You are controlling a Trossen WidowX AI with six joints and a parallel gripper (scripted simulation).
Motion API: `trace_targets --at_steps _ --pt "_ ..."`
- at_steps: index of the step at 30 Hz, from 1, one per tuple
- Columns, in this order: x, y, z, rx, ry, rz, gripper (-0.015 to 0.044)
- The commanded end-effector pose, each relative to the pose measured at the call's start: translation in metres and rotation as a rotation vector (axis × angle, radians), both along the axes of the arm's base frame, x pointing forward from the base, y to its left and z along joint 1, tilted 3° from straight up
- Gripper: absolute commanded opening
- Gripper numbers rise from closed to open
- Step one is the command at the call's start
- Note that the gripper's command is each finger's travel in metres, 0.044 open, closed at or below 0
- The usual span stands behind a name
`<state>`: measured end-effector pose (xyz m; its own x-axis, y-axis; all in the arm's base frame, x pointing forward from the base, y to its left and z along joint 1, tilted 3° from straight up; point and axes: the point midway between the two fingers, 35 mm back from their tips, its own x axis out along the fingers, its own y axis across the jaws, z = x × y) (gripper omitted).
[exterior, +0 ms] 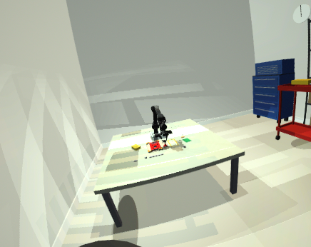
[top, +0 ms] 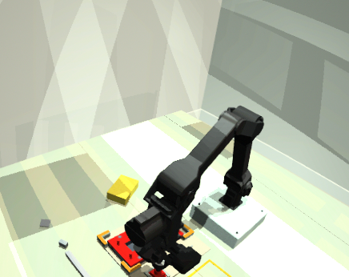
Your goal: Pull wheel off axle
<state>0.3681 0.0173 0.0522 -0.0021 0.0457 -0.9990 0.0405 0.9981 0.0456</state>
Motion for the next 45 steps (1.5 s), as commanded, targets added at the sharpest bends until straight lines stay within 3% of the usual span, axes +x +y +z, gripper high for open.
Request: trace_targets --at_steps 1,24,45 --pt "0.0 0.0 0.002 -0.001 -0.002 -0.001 0.0" --pt "-0.003 -0.001 0.031 0.0 0.006 -0.003 0.0" --pt "-0.038 0.073 0.041 0.004 0.002 -0.002 0.0"
